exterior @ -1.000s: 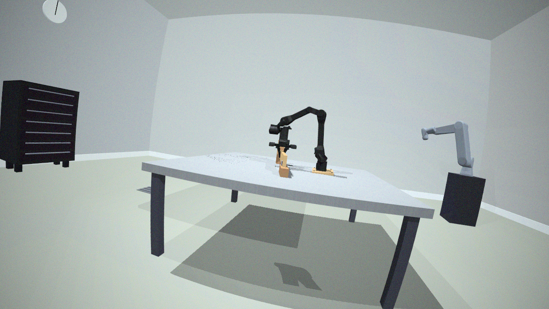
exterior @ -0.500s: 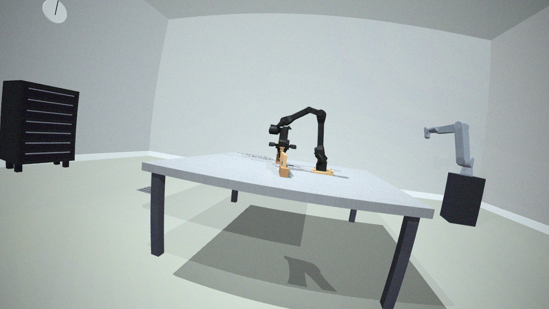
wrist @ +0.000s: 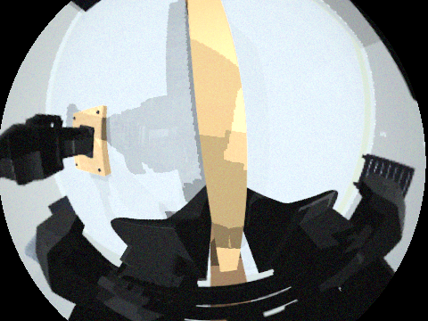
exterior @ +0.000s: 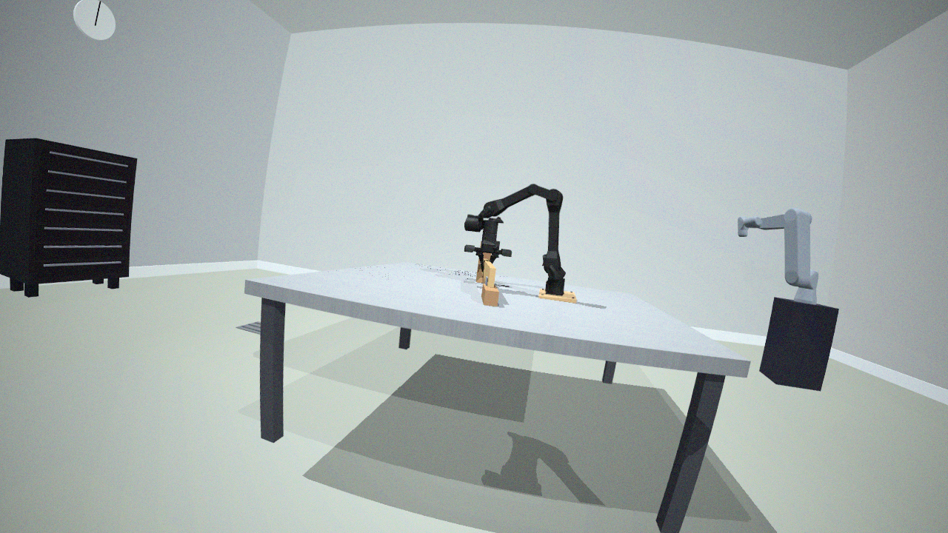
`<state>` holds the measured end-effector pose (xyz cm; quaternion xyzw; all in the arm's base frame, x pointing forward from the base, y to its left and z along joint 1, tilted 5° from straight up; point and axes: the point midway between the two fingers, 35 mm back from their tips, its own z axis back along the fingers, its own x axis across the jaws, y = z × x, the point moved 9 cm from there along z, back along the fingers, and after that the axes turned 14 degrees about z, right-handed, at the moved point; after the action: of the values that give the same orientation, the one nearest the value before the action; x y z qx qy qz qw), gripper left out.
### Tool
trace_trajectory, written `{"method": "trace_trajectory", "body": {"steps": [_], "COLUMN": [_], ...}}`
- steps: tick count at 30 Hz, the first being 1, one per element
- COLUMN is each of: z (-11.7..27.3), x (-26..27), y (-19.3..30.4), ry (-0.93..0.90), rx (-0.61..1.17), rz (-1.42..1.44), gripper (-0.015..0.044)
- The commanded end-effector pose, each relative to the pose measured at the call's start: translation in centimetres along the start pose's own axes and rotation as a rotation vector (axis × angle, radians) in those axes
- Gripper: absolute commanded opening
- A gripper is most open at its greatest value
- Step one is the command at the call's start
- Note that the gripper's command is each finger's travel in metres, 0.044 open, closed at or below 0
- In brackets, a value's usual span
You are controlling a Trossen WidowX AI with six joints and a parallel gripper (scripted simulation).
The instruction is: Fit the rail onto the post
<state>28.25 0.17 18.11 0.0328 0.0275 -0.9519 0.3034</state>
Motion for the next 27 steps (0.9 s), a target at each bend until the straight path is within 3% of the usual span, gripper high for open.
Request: {"method": "trace_trajectory", "body": {"steps": [1, 27], "z": [0.17, 0.08], "x": [-0.02, 0.19], "y": [0.27, 1.02], "ry": [0.006, 0.006], "rx": [0.003, 0.003], "rz": [0.0, 0.0], "gripper": [0.0, 0.0]}}
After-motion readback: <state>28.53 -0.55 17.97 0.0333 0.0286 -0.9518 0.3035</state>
